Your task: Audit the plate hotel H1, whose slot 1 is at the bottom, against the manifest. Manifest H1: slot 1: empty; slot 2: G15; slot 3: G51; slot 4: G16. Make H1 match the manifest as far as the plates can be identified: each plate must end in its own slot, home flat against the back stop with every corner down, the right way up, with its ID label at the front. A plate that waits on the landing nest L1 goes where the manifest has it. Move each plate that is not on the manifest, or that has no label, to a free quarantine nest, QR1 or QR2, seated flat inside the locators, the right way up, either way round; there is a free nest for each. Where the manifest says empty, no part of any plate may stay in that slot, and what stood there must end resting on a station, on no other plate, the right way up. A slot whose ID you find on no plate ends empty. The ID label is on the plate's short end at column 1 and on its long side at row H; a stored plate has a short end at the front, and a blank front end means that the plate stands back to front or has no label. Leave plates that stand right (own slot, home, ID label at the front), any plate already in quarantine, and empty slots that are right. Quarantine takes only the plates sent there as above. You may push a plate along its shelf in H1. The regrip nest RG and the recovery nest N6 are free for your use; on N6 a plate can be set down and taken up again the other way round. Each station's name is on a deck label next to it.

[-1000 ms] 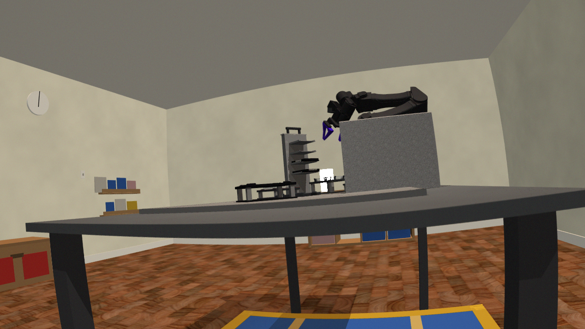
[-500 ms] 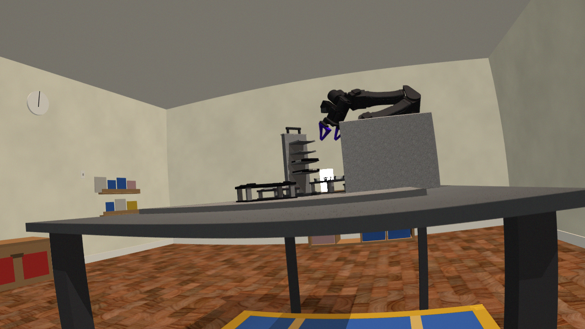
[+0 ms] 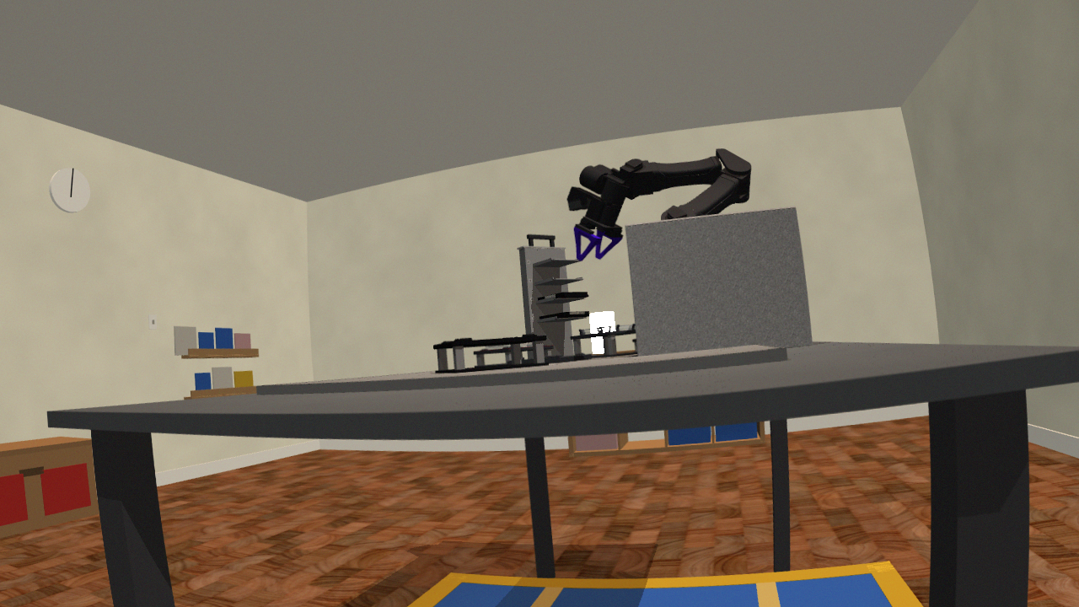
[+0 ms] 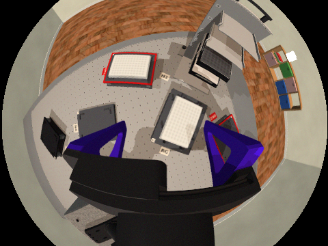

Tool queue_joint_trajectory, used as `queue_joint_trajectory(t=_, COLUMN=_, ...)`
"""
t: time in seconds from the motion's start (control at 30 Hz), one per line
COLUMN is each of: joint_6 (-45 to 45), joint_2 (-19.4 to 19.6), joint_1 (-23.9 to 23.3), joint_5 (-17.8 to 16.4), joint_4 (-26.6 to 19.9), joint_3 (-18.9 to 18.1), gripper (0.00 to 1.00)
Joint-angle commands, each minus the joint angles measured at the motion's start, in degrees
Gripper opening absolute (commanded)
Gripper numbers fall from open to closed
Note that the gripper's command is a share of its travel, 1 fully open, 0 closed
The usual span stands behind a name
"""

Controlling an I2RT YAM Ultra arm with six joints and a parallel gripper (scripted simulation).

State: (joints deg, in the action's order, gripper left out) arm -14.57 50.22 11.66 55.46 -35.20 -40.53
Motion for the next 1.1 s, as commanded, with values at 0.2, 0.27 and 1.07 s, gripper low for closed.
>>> queue_joint_trajectory(t=0.2, joint_6=-2.38, joint_2=9.46, joint_1=0.77, joint_5=-2.87, joint_4=-6.28, joint_3=-6.75, gripper=1.00)
queue_joint_trajectory(t=0.27, joint_6=-2.67, joint_2=10.74, joint_1=0.84, joint_5=-3.15, joint_4=-6.97, joint_3=-7.67, gripper=1.00)
queue_joint_trajectory(t=1.07, joint_6=-10.68, joint_2=38.94, joint_1=2.04, joint_5=-8.74, joint_4=-25.11, joint_3=-32.02, gripper=1.00)
